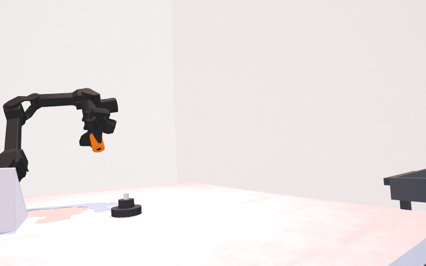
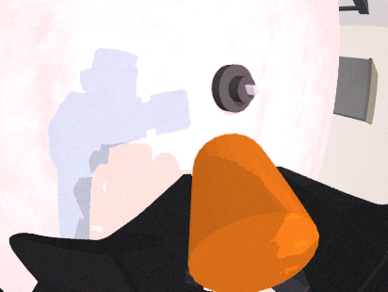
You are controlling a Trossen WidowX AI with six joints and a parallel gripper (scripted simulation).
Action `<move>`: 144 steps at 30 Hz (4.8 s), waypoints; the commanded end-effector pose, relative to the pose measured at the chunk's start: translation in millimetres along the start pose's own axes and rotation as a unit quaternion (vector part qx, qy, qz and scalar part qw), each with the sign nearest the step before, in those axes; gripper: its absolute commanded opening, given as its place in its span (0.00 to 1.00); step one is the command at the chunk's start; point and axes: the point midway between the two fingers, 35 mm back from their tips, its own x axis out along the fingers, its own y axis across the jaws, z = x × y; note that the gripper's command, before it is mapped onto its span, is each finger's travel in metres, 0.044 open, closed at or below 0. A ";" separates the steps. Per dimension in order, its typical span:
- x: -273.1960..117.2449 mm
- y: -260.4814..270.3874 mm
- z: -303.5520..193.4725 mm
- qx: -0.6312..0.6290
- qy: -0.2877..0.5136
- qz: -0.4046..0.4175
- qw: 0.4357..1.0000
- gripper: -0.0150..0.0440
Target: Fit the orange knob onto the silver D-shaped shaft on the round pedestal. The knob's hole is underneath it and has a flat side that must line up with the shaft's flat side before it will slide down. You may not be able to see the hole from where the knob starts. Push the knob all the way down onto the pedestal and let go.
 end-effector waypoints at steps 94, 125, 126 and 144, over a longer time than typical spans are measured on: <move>29.2 5.2 7.0 0.001 -0.005 0.117 0.993 0.25; 116.8 41.8 18.1 -0.001 -0.006 0.279 0.960 0.25; 120.7 44.0 18.6 -0.001 -0.007 0.279 0.960 0.25; 176.3 76.8 21.4 -0.003 -0.007 0.288 0.958 0.25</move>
